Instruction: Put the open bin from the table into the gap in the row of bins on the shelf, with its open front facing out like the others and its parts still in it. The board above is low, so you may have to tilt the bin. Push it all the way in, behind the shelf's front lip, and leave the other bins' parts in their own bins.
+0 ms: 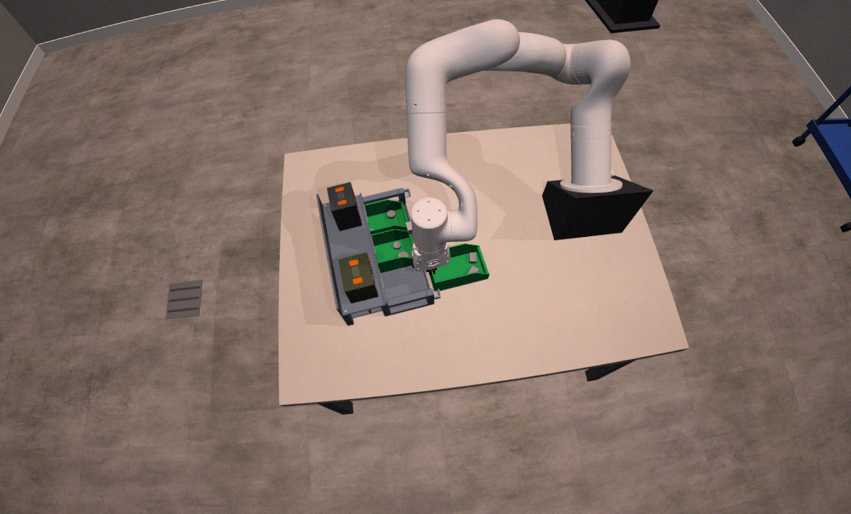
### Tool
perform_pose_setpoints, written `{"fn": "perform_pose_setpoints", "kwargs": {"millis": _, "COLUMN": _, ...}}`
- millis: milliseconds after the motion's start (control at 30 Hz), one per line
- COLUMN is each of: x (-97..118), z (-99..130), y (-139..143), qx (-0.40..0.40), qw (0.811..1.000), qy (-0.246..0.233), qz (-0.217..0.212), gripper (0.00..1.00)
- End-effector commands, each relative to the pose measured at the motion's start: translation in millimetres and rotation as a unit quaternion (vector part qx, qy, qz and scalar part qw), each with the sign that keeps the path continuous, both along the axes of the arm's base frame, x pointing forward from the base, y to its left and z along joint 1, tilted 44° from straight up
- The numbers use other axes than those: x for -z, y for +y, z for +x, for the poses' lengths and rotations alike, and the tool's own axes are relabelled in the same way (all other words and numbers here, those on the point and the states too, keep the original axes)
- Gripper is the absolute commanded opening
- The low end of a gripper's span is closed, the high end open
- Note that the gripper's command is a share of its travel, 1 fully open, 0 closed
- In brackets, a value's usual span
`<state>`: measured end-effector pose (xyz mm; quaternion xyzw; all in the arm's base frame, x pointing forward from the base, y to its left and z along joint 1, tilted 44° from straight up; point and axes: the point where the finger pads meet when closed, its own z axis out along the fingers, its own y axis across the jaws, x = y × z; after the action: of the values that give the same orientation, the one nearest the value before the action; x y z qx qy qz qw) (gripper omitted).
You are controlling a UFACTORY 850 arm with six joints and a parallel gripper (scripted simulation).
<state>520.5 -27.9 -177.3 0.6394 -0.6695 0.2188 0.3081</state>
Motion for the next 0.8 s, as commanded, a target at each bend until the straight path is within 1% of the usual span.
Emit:
{"fn": "perform_pose_setpoints", "kwargs": {"millis": 0, "x": -0.5, "z": 1.1, "y": 0.7, "qx": 0.000, "qw": 1.000, "qy": -0.001, "qz": 0.000, "gripper": 0.00}}
{"fn": "perform_pose_setpoints", "kwargs": {"millis": 200, "x": 0.4, "z": 10.9, "y": -0.2, "qx": 0.000, "qw": 1.000, "qy": -0.001, "qz": 0.000, "gripper": 0.00}}
{"fn": "perform_pose_setpoints", "kwargs": {"millis": 600, "x": 0.4, "z": 10.9, "y": -0.2, "qx": 0.000, "qw": 1.000, "qy": -0.001, "qz": 0.000, "gripper": 0.00}}
{"fn": "perform_pose_setpoints", "kwargs": {"millis": 767, "x": 1.4, "z": 20.8, "y": -1.0, "qx": 0.000, "qw": 1.000, "qy": -0.001, "qz": 0.000, "gripper": 0.00}}
